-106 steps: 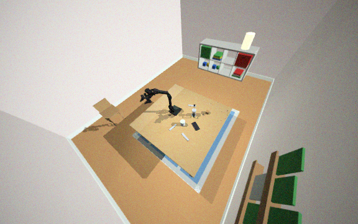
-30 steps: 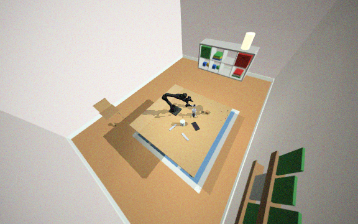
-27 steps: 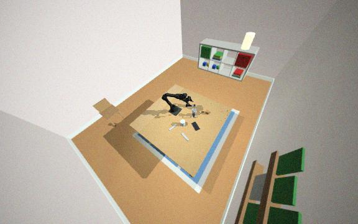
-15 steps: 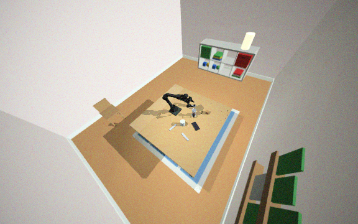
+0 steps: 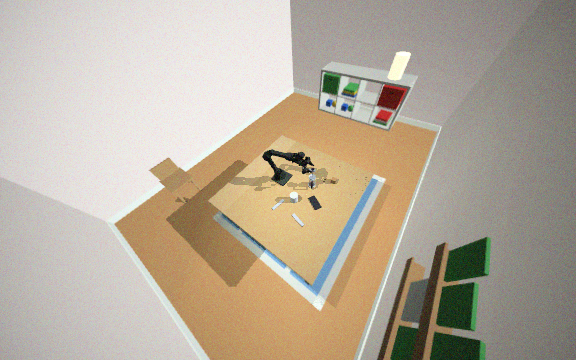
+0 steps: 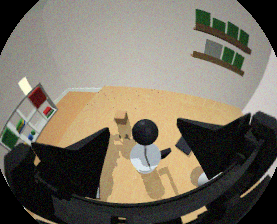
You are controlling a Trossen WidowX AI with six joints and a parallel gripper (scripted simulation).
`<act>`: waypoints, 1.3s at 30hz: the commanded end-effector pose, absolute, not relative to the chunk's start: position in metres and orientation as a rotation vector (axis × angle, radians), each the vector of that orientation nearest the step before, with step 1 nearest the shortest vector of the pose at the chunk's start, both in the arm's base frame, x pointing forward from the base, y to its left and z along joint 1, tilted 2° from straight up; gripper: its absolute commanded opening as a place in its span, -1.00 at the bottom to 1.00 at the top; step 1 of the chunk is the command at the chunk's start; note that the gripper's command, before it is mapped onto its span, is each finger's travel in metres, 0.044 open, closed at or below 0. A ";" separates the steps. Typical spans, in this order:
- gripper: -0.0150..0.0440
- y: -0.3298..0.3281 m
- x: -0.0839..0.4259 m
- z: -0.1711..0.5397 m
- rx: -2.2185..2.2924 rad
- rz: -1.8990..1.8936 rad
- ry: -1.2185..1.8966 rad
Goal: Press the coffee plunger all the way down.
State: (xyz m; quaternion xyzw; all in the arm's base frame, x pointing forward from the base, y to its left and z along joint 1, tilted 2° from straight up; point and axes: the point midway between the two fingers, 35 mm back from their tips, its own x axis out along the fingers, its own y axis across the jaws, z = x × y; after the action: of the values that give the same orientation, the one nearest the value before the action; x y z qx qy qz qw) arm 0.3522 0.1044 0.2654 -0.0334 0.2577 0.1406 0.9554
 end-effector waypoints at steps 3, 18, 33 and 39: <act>0.47 0.104 0.353 0.264 -0.073 0.282 0.523; -0.08 0.104 0.353 0.264 -0.073 0.282 0.523; -0.08 0.105 0.357 0.244 -0.073 0.282 0.523; -0.08 0.106 0.358 0.234 -0.073 0.282 0.523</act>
State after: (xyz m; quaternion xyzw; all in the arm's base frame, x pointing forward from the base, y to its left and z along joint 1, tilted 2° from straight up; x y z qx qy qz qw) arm 0.3586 0.1060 0.2543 -0.0309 0.2379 0.1404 0.9606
